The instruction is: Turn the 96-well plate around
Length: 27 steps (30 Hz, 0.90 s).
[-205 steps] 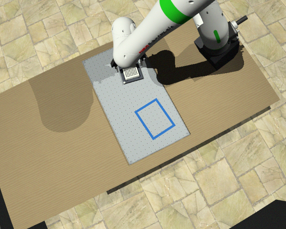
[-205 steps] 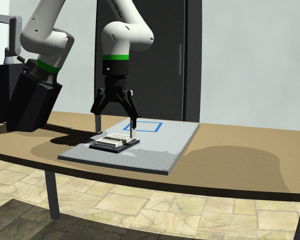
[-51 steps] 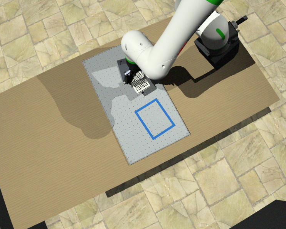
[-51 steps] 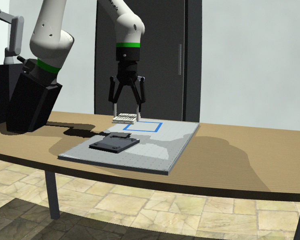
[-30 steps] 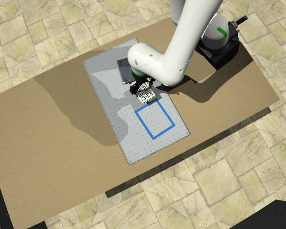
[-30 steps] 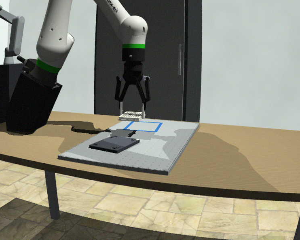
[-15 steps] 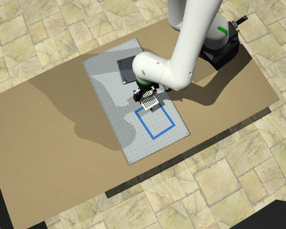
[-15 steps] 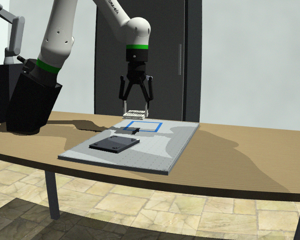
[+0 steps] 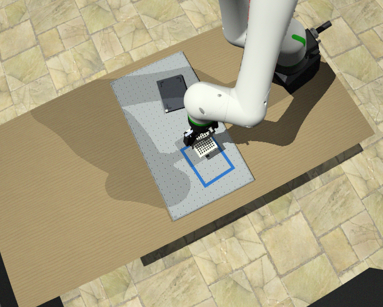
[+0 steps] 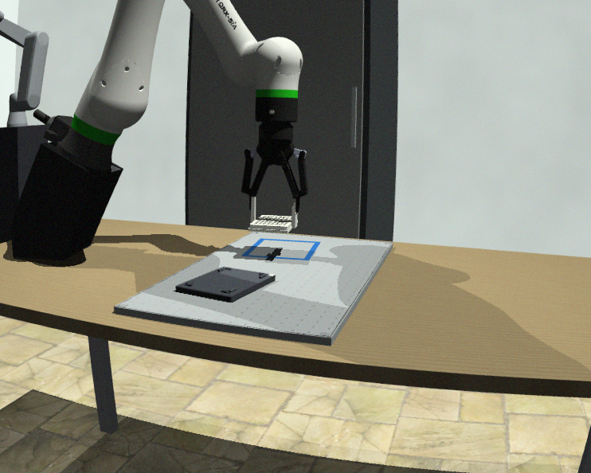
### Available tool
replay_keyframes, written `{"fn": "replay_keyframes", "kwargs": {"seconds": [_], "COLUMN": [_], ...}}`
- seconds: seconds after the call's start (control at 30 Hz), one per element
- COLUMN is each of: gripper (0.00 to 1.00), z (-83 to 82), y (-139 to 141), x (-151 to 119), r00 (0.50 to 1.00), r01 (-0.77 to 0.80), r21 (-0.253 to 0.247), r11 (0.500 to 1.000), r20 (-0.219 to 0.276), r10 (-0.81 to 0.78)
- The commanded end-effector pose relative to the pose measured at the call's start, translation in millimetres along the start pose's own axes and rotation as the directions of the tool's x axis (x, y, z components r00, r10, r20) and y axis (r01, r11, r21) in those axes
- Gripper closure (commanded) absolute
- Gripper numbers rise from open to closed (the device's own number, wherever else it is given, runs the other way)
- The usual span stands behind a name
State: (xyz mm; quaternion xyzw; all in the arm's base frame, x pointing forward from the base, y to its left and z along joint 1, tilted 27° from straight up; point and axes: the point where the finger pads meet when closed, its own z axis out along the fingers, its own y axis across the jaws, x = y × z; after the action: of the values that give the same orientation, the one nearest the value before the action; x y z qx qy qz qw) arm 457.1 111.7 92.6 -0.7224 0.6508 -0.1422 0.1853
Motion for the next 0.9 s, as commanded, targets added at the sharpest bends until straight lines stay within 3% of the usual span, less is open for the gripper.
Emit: {"fn": "replay_keyframes", "kwargs": {"seconds": [0.0, 0.73, 0.87], "gripper": [1.00, 1.00, 1.00], "z": [0.3, 2.4, 2.4], "y": [-1, -8, -8], "x": [-10, -67, -67], "r00": [1.000, 1.000, 0.991], "r01": [-0.001, -0.001, 0.132], "r21": [0.001, 0.001, 0.001], "r11": [1.000, 1.000, 0.991], "r20": [-0.001, -0.001, -0.001], "r10": [0.001, 0.001, -0.132]}}
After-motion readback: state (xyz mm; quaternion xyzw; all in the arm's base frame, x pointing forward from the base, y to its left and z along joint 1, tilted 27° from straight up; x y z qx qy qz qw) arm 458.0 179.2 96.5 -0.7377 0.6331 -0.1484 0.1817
